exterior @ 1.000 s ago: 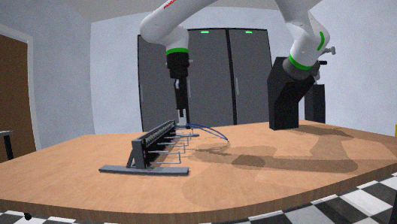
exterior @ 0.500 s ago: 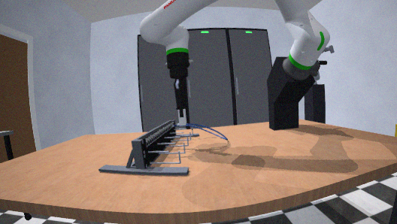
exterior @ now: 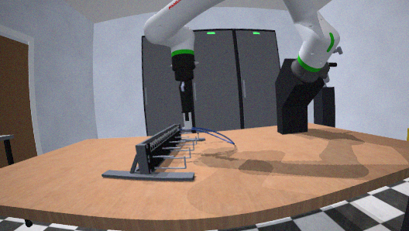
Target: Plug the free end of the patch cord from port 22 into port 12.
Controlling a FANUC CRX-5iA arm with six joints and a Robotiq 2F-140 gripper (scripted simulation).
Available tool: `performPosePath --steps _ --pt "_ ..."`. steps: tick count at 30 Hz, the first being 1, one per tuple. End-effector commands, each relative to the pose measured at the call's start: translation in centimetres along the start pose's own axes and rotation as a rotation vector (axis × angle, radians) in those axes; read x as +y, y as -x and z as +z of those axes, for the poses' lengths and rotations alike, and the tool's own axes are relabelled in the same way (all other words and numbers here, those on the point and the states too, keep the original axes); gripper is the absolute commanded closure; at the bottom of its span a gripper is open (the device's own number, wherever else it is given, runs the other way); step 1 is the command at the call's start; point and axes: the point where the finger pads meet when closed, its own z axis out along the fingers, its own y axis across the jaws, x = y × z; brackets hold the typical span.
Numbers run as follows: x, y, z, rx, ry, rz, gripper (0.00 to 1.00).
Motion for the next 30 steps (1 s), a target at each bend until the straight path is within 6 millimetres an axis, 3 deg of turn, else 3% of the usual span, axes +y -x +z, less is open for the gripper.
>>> performPosePath --steps 1,30 --pt "0.0 0.0 0.0 0.0 0.0 0.0 1.0" --pt "0.0 -1.7 1.5 -0.001 0.001 -0.001 1.0"
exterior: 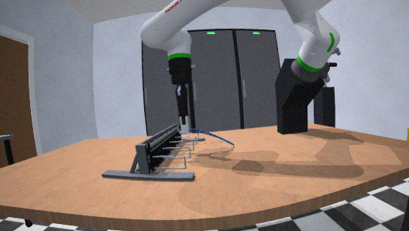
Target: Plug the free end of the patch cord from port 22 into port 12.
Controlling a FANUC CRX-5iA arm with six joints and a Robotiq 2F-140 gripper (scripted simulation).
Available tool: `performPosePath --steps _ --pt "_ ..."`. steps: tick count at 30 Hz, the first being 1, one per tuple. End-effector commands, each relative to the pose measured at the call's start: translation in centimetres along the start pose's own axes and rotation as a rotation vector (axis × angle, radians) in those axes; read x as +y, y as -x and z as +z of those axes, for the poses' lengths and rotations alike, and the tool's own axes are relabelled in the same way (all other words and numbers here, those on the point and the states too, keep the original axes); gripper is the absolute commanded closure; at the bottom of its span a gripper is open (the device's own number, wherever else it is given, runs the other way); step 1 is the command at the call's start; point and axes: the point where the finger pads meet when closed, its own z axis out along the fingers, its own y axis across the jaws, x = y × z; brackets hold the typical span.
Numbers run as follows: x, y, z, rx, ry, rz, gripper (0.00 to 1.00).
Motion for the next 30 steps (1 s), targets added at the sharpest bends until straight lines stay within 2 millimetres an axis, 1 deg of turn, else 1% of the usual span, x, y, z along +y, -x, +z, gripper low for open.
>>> performPosePath --steps 1,9,19,30 --pt "0.0 -0.4 0.3 0.0 0.0 0.0 1.0" --pt "0.0 -1.3 1.2 0.0 0.0 0.0 1.0" --pt "0.0 -1.7 1.6 0.0 0.0 0.0 1.0" --pt "0.0 -1.8 1.6 0.0 0.0 0.0 1.0"
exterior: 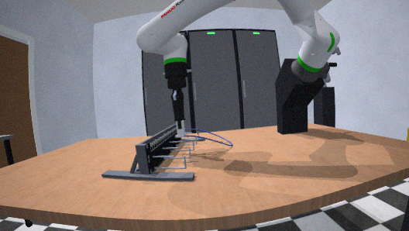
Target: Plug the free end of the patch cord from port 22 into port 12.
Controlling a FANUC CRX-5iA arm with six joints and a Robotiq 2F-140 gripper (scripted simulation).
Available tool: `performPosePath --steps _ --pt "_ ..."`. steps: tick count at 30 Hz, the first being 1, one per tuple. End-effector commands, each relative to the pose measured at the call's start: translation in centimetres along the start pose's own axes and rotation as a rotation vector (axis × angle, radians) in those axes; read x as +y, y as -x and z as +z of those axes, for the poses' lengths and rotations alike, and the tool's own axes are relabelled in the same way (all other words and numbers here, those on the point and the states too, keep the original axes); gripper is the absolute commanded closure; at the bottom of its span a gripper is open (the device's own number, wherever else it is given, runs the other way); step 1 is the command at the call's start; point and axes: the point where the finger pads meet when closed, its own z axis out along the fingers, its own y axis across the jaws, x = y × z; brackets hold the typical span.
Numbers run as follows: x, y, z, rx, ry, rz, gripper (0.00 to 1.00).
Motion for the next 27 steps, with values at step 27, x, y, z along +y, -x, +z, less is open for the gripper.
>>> performPosePath --steps 27 --pt "0.0 -2.1 -0.1 0.001 0.0 0.0 1.0"
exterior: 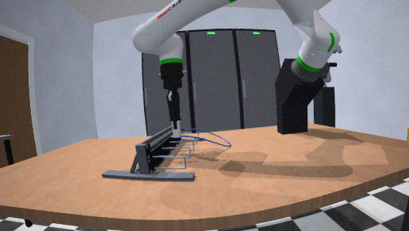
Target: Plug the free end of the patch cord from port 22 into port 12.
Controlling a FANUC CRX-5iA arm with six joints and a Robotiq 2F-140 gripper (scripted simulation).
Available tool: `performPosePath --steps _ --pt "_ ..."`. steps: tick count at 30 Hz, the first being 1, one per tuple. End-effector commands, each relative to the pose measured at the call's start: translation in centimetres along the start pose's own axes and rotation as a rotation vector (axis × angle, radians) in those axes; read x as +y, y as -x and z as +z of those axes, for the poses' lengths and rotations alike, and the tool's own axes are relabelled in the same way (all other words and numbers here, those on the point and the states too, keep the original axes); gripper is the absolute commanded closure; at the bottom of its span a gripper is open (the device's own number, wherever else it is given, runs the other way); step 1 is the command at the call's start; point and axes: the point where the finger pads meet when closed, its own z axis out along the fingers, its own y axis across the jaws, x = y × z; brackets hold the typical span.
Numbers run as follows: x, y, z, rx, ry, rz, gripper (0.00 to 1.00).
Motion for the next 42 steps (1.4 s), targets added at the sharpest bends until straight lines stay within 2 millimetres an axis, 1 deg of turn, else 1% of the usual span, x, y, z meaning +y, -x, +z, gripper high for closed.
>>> performPosePath --steps 1,9,42 --pt "0.01 -0.4 -0.03 0.0 0.0 0.0 1.0" --pt "0.01 -0.79 -0.03 0.0 0.0 0.0 1.0" --pt "0.01 -1.01 -0.04 0.0 0.0 0.0 1.0"
